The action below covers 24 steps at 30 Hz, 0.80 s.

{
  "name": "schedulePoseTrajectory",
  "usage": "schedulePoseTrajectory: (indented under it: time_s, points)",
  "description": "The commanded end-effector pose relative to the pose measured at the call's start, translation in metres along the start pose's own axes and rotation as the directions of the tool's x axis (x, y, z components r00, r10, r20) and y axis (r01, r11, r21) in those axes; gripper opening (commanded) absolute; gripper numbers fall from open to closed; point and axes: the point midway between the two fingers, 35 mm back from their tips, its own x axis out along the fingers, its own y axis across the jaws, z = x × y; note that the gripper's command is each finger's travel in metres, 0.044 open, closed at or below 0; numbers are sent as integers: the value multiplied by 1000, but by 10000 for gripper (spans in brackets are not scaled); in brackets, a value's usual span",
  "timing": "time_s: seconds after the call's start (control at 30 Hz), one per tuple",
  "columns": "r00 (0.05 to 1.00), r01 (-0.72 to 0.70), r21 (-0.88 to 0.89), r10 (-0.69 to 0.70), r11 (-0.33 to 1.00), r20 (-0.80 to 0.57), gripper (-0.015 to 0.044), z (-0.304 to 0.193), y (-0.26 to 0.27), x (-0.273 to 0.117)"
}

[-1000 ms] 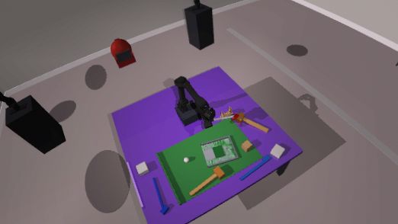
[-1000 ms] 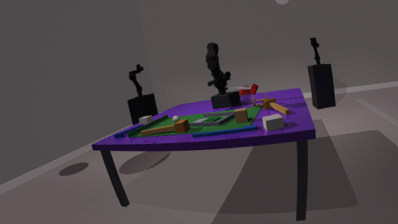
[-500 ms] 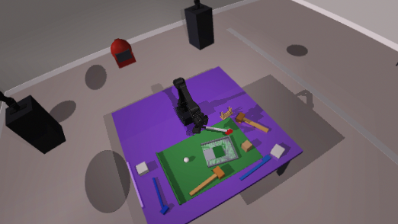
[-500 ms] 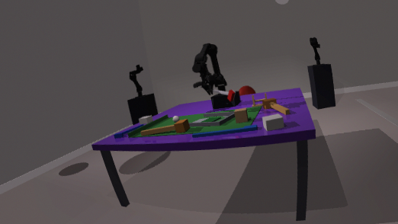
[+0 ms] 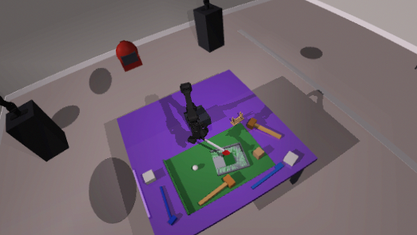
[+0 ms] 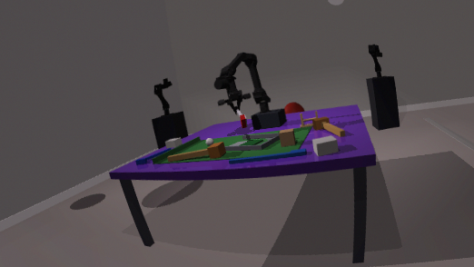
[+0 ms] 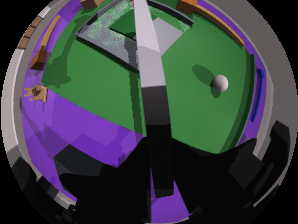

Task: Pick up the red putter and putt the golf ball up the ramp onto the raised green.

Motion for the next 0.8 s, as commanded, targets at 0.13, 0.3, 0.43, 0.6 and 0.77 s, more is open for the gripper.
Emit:
schedulePoseTrajectory:
  time_s: [0.13,0.3,0.43,0.6,0.77]
  points:
    - [999,31,208,-28,978,-19,0,-31,-33,-9]
    - [999,47,329,-36,943,-37,0,-54,-50,-13]
    - [998,59,421,-41,905,-52,0,-74,-61,-17]
    - [997,75,531,-45,844,-71,0,-99,-74,-21]
    - [995,91,632,-45,770,-89,0,-125,-83,-26]
